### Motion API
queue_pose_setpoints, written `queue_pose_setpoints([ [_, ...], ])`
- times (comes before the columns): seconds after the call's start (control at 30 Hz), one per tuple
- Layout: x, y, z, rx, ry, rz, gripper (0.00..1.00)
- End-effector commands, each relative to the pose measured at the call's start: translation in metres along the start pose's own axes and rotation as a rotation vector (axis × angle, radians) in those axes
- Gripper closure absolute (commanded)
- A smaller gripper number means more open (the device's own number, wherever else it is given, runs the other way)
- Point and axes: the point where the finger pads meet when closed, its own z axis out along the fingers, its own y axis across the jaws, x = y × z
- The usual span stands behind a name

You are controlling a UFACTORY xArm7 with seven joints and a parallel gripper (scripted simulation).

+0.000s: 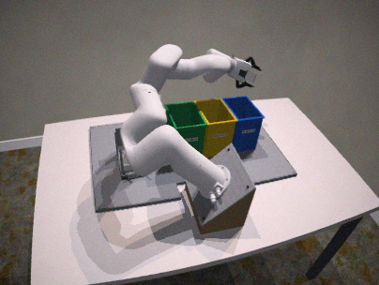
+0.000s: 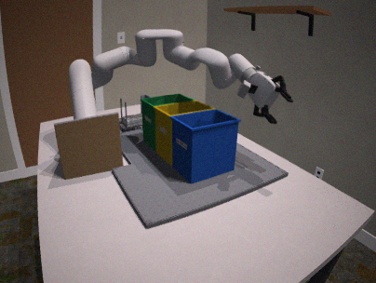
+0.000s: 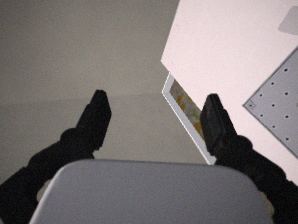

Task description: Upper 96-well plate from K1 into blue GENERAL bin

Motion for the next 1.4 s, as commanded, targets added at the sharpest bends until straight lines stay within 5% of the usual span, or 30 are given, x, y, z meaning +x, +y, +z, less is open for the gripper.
queue_pose_setpoints([
  [0.0,0.0,-0.003,-0.001,0.004,-0.001,0.003,0.0],
  [0.53,0.0,-0.003,-0.001,0.004,-0.001,0.003,0.0],
  [1.37,-0.01,-0.002,-0.088,-0.113,-0.063,-0.236,0.0],
])
